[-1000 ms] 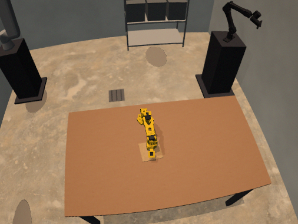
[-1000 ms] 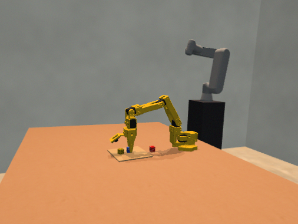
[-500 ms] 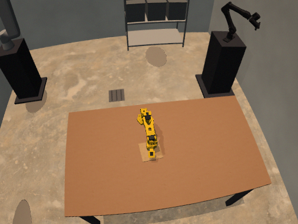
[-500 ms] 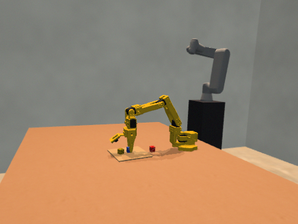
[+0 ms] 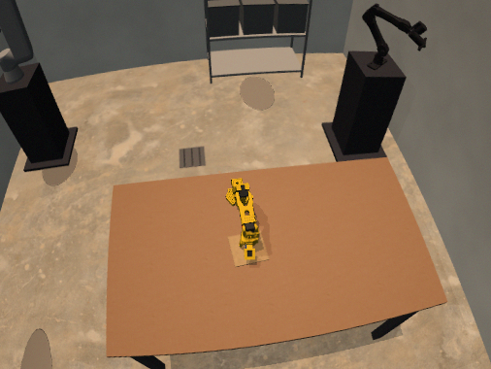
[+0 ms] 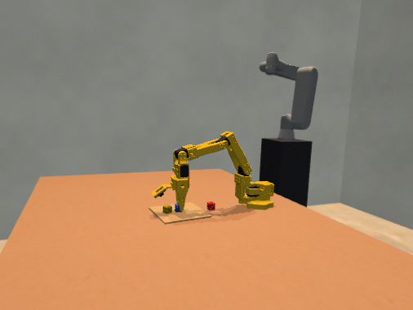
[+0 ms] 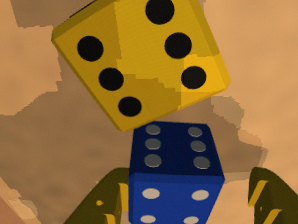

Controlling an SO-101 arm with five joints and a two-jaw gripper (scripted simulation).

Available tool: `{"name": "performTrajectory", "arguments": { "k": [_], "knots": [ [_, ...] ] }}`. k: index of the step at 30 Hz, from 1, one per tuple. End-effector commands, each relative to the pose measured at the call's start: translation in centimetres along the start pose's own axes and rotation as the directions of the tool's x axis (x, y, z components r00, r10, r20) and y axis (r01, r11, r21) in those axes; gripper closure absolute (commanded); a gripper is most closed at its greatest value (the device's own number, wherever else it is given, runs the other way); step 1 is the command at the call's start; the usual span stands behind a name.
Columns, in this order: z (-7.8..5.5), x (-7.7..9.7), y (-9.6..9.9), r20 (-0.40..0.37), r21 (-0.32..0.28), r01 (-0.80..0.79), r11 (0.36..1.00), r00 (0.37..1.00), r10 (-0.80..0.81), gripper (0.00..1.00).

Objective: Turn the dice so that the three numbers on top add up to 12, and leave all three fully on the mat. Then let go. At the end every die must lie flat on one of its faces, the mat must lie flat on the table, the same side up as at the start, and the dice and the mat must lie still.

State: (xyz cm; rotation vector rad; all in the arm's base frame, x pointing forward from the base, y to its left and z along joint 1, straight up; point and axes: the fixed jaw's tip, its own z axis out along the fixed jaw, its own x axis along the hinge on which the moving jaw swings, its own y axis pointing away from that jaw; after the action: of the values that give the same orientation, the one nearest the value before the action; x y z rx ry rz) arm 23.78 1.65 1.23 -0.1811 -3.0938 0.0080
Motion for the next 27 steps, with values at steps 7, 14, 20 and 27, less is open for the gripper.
{"name": "performTrajectory", "arguments": {
  "k": [7, 14, 20, 27],
  "knots": [
    [-0.4, -0.4, -0.2, 0.028, -0.006, -0.018, 1.000, 0.999, 0.018, 0.71],
    [-0.4, -0.4, -0.2, 0.028, -0.006, -0.018, 1.000, 0.999, 0.018, 0.71],
    [-1.1, -0.4, -0.2, 0.034, -0.007, -0.018, 1.000, 0.999, 0.018, 0.71],
    [-3.4, -0.4, -0.2, 0.052, -0.010, -0.018, 1.000, 0.998, 0.019, 0.71]
  ]
}}
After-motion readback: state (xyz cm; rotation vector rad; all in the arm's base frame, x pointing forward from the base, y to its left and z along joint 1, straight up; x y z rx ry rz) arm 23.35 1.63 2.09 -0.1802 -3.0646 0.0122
